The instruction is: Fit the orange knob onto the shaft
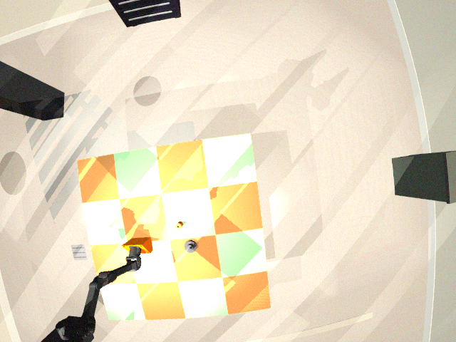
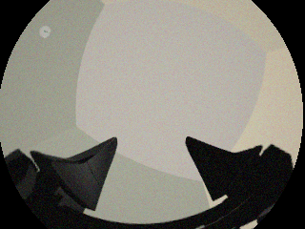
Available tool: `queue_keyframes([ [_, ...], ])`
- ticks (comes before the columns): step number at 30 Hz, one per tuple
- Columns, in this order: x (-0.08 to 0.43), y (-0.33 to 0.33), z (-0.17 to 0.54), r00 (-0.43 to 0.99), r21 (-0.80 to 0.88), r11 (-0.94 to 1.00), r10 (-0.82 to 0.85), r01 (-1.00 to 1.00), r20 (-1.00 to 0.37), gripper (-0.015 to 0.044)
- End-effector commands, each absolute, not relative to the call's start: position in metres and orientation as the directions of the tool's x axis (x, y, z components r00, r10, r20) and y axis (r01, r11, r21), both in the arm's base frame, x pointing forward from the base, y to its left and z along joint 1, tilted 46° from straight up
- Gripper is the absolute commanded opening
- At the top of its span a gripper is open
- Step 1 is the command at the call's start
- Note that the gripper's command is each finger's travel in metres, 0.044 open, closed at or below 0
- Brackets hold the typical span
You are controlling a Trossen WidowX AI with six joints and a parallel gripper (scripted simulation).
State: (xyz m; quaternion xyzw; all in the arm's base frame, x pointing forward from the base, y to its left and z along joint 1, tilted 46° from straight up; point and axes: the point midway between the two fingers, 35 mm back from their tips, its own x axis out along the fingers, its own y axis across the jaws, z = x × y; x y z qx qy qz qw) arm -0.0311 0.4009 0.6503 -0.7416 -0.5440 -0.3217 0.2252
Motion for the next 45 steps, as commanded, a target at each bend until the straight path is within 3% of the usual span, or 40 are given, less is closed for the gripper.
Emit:
queue_keyframes([
  [1, -0.046, 0.338, 0.688, 0.154, -0.032, -0.227, 0.543, 0.973, 0.826, 0.0440],
  [11, -0.054, 0.200, 0.743, 0.131, -0.154, 0.067, 0.268, 0.986, 0.954, 0.0440],
  [21, -0.008, 0.056, 0.762, 0.234, -0.205, 0.377, -0.031, 0.903, 0.972, 0.0440],
  [27, 0.043, -0.019, 0.755, 0.334, -0.186, 0.547, -0.184, 0.816, 0.924, 0.0440],
  [34, 0.100, -0.063, 0.736, 0.472, -0.145, 0.745, -0.248, 0.652, 0.846, 0.0440],
  [45, 0.217, -0.114, 0.675, 0.699, -0.017, 0.903, -0.320, 0.429, 0.640, 0.0440],
])
